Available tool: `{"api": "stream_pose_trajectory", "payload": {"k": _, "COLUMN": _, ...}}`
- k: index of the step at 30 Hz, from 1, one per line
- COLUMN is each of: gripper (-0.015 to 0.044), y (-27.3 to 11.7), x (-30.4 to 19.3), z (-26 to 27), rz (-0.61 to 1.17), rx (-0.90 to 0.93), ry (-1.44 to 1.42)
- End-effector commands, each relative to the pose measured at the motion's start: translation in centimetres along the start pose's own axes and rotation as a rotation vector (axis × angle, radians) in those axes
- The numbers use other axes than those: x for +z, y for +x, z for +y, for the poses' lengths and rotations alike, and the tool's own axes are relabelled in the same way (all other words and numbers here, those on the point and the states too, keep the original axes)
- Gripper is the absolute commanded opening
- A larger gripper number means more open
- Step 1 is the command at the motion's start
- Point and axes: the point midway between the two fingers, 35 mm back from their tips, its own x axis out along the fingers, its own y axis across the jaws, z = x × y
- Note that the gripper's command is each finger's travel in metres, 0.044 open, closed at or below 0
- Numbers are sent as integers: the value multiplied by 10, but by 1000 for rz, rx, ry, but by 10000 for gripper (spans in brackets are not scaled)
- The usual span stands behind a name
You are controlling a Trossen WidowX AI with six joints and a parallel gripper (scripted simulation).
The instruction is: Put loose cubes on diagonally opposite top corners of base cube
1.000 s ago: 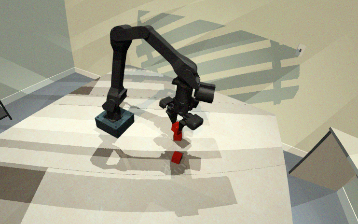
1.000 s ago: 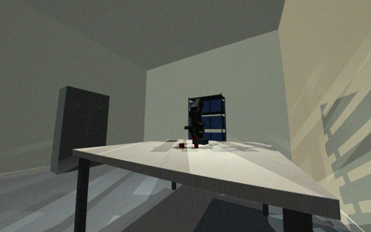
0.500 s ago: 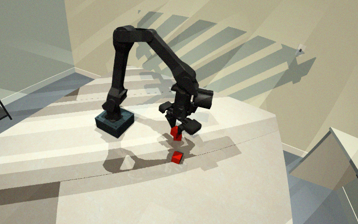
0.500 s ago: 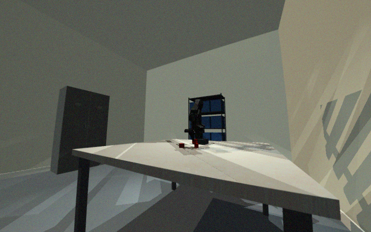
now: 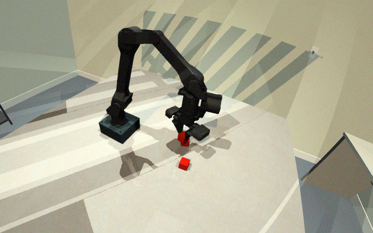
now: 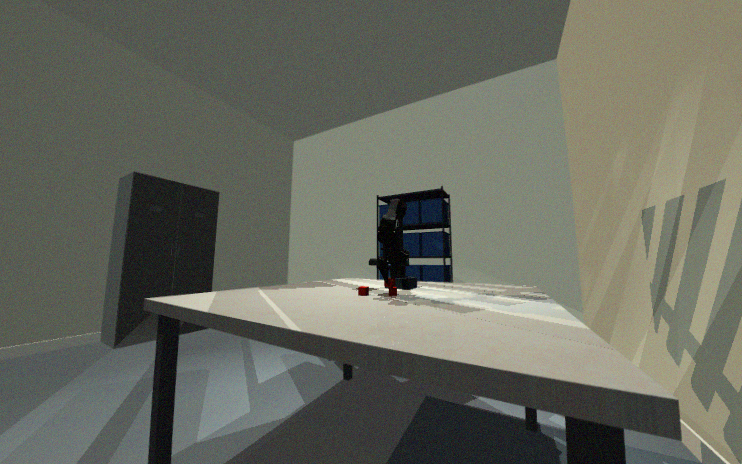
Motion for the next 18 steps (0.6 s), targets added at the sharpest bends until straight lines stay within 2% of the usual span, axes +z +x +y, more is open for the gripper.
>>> {"api": "stream_pose_trajectory", "payload": {"k": 1, "gripper": 105, "y": 0, "x": 0, "z": -1, "rz": 2, "rx": -4, "ry": 2}}
{"api": "stream_pose_trajectory", "payload": {"k": 2, "gripper": 105, "y": 0, "x": 0, "z": -1, "rz": 2, "rx": -4, "ry": 2}}
{"api": "stream_pose_trajectory", "payload": {"k": 6, "gripper": 205, "y": 0, "x": 0, "z": -1, "rz": 2, "rx": -4, "ry": 2}}
{"api": "stream_pose_trajectory", "payload": {"k": 18, "gripper": 205, "y": -14, "x": 0, "z": 0, "rz": 0, "rx": 0, "ry": 0}}
